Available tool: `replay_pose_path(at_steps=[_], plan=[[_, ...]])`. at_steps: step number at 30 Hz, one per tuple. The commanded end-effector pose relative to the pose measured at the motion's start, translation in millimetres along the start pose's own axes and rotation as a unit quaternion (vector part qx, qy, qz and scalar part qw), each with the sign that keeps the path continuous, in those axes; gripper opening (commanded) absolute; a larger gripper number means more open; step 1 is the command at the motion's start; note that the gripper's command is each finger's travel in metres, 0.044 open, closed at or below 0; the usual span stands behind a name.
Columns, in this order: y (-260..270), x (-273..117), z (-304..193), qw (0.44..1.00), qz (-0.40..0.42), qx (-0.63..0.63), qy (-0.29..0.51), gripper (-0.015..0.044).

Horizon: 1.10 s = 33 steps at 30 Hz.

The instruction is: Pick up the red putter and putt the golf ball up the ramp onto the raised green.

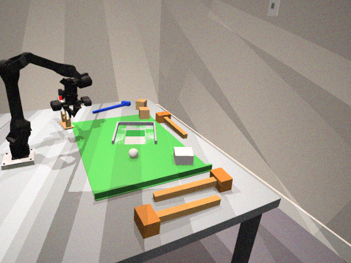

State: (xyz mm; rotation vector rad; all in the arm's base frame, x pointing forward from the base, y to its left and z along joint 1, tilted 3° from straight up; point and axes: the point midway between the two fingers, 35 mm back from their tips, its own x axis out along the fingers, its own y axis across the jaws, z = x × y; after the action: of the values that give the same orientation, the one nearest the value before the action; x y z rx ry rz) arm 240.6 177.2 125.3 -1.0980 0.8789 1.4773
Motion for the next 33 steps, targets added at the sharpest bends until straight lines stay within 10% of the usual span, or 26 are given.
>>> replay_pose_path(at_steps=[1,33], plan=[[1,-25,7,1.000,-0.003,-0.002,-0.004,0.0000],[-19,-68,-106,0.927,-0.062,0.368,0.035,0.0000]])
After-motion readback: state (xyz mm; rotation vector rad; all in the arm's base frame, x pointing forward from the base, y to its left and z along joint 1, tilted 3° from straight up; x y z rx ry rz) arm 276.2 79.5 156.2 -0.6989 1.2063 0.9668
